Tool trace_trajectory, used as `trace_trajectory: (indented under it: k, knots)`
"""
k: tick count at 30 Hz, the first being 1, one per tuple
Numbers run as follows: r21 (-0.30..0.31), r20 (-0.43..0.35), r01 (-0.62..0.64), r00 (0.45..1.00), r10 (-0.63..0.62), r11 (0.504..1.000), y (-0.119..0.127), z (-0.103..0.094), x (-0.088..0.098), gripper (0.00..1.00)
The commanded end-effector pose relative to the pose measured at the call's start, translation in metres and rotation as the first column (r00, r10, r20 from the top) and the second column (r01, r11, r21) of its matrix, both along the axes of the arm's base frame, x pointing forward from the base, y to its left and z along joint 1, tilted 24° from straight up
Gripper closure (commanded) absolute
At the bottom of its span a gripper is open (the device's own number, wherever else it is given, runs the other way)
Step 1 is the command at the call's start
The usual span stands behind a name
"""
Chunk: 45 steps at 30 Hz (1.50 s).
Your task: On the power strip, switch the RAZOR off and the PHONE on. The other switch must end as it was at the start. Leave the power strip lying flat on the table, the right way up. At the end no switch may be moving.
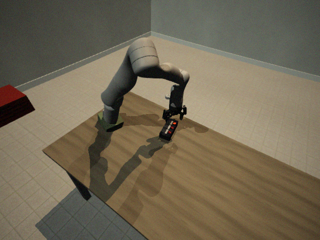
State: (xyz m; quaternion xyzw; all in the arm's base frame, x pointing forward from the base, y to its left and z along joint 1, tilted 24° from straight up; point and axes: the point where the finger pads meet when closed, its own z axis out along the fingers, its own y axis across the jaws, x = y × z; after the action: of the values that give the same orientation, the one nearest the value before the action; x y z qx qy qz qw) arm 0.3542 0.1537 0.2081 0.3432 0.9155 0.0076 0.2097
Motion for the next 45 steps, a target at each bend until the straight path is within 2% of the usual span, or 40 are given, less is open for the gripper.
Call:
trace_trajectory:
  k: [1, 25, 29, 32, 35, 37, 39, 41, 45]
  knots:
    - [0.000, 0.001, -0.001, 1.000, 0.001, 1.000, 0.000, 0.000, 0.000, 0.00]
    - [0.000, 0.001, -0.002, 1.000, 0.002, 1.000, 0.000, 0.000, 0.000, 0.00]
    - [-0.041, -0.020, -0.089, 0.996, 0.089, 0.995, 0.009, -0.002, -0.012, 0.00]
    - [-0.113, -0.067, -0.255, 0.966, 0.249, 0.960, 0.022, -0.005, -0.034, 0.00]
    - [-0.182, -0.125, -0.428, 0.903, 0.411, 0.885, 0.034, -0.007, -0.057, 0.00]
    - [-0.182, -0.125, -0.428, 0.903, 0.411, 0.885, 0.034, -0.007, -0.057, 0.00]
    - [-0.211, -0.156, -0.506, 0.862, 0.482, 0.836, 0.039, -0.008, -0.068, 0.00]
    - [-0.225, -0.171, -0.543, 0.839, 0.516, 0.809, 0.041, -0.008, -0.073, 0.00]
    - [-0.227, -0.174, -0.550, 0.835, 0.522, 0.804, 0.042, -0.008, -0.074, 0.00]
